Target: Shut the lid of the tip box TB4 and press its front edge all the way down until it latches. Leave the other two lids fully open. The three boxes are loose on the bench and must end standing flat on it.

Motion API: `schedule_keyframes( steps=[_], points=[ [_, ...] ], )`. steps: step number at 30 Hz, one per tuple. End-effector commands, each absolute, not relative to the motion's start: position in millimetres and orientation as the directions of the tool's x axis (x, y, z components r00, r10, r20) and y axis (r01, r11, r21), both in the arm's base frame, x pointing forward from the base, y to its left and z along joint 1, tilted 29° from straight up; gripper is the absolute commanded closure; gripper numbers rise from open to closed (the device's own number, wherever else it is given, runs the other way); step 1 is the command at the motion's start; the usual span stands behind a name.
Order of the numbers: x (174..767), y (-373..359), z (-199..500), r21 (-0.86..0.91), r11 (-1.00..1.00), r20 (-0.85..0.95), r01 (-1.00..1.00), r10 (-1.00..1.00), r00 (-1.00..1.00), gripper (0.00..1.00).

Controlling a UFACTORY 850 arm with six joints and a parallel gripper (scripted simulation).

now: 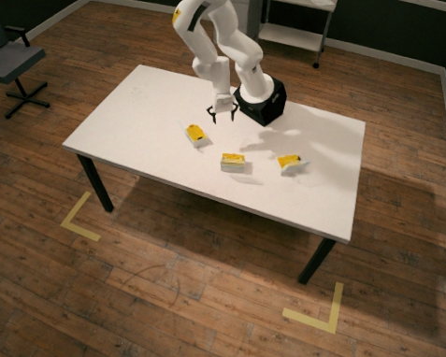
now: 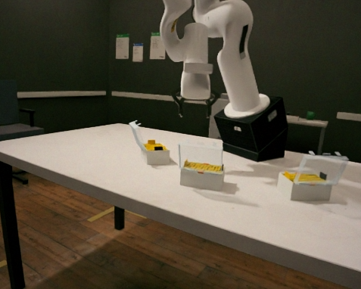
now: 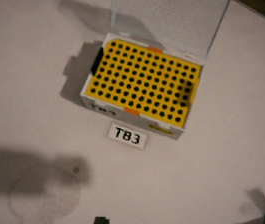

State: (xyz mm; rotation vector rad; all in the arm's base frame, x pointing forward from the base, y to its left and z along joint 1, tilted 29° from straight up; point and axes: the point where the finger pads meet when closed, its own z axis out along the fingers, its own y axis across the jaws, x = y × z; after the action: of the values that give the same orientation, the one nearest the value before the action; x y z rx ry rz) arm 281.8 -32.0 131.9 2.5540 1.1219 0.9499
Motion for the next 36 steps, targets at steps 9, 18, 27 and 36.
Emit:
schedule_keyframes(
  steps=[9, 18, 27, 36],
  points=[
    [296, -19, 118, 0.422, -0.695, 0.463, 0.582, 0.717, 0.521, 0.0],
    [317, -25, 79, 0.421, -0.695, 0.463, 0.582, 0.717, 0.521, 0.0],
    [333, -30, 49, 0.421, -0.695, 0.463, 0.582, 0.717, 0.521, 0.0],
    [354, -36, 9, 0.421, -0.695, 0.463, 0.582, 0.717, 0.521, 0.0]
  ],
)
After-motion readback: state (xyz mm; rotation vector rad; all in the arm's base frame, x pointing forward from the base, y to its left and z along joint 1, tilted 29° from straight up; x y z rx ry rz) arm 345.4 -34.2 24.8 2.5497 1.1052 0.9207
